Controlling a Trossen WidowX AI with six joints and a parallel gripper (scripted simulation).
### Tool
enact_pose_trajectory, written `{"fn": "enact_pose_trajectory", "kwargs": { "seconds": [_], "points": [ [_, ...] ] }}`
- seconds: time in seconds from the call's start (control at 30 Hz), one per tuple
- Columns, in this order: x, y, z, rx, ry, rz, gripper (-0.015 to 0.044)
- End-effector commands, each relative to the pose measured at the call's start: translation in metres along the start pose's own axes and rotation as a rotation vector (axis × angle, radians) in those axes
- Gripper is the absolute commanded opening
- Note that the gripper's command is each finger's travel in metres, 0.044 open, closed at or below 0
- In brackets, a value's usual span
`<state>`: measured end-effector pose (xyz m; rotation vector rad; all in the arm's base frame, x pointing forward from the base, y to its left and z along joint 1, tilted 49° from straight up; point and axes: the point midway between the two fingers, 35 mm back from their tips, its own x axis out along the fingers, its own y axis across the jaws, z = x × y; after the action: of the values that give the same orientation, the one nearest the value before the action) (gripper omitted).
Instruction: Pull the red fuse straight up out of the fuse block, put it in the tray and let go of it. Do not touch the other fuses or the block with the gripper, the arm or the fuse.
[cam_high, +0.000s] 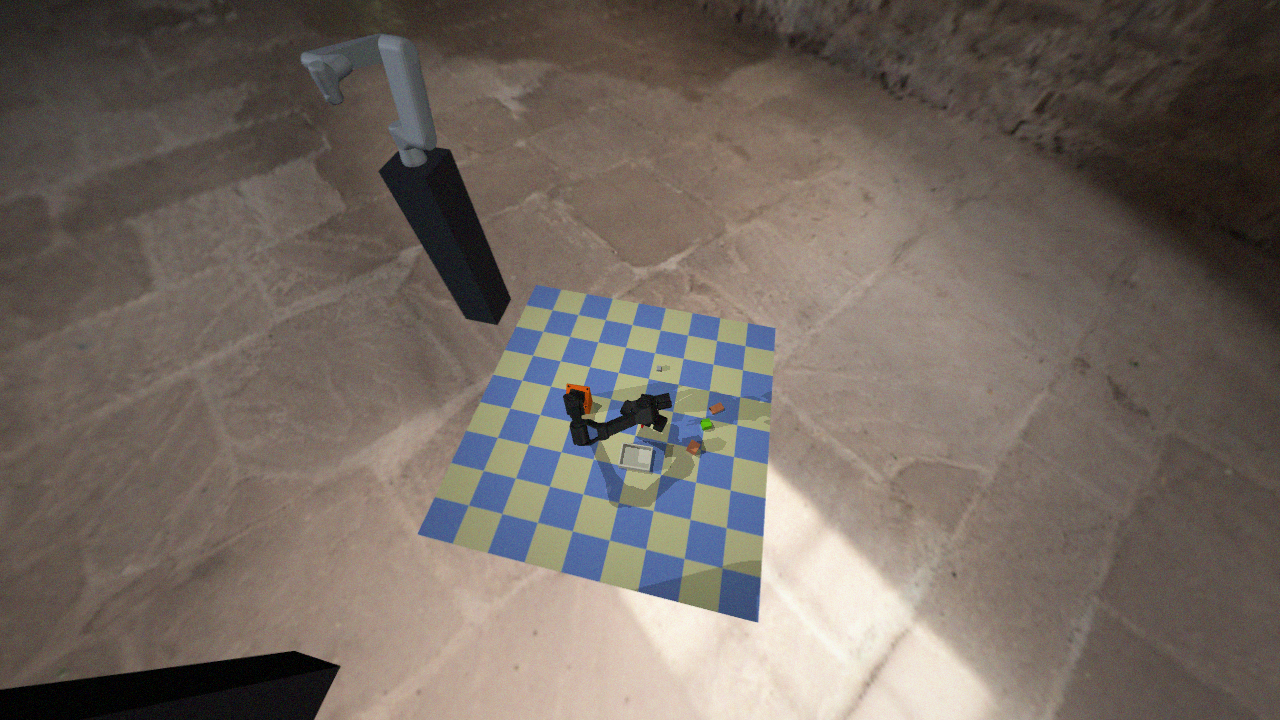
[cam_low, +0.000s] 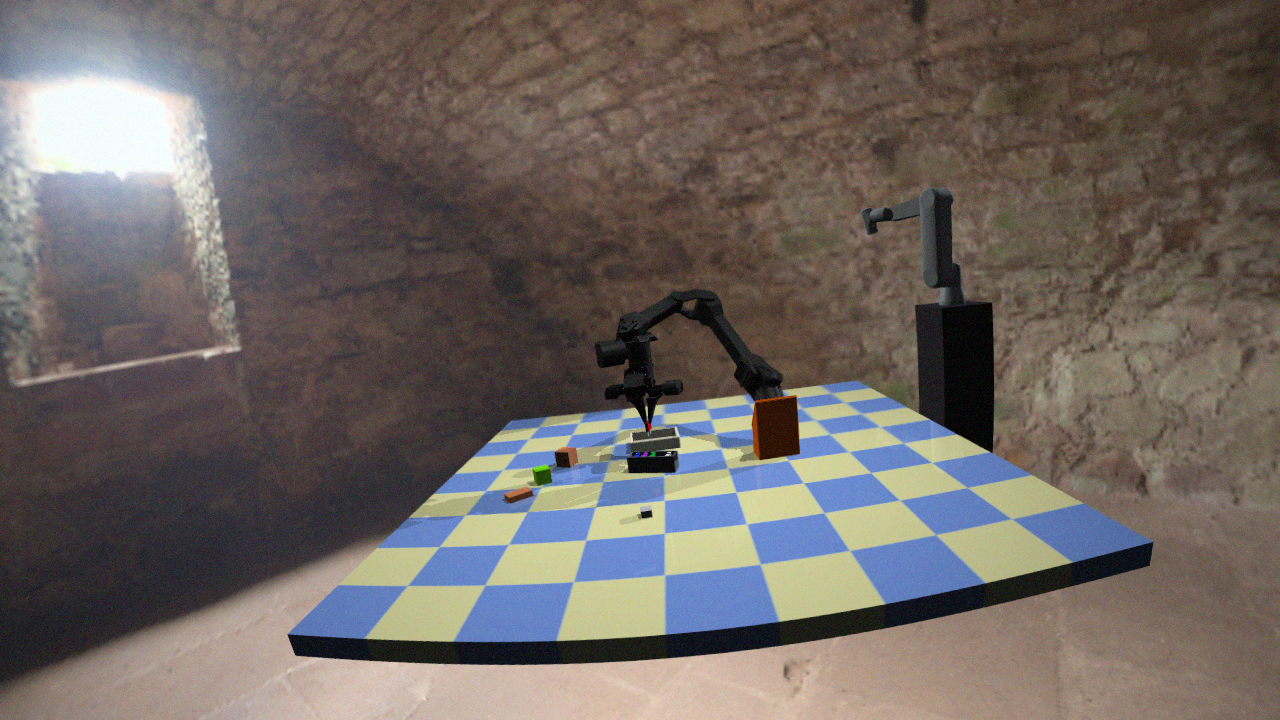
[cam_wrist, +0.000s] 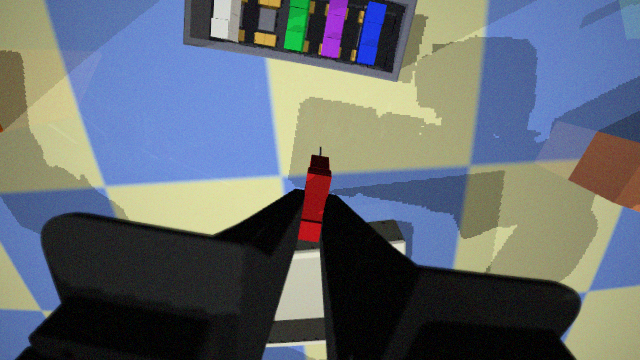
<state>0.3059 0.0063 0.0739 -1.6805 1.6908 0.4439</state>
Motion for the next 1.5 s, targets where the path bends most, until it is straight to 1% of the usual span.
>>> {"fn": "enact_pose_trajectory", "kwargs": {
  "seconds": [0.0, 0.4, 0.57, 1.43, 1.47],
  "points": [
    [-0.001, -0.011, -0.026, 0.0, 0.002, -0.005, 0.0],
    [-0.003, -0.024, -0.119, 0.004, 0.031, -0.009, 0.0],
    [-0.002, -0.024, -0.12, 0.004, 0.031, -0.009, 0.0],
    [0.037, -0.024, -0.122, 0.004, 0.033, -0.01, 0.0],
    [0.033, -0.026, -0.122, 0.011, 0.031, -0.013, 0.0026]
  ]
}}
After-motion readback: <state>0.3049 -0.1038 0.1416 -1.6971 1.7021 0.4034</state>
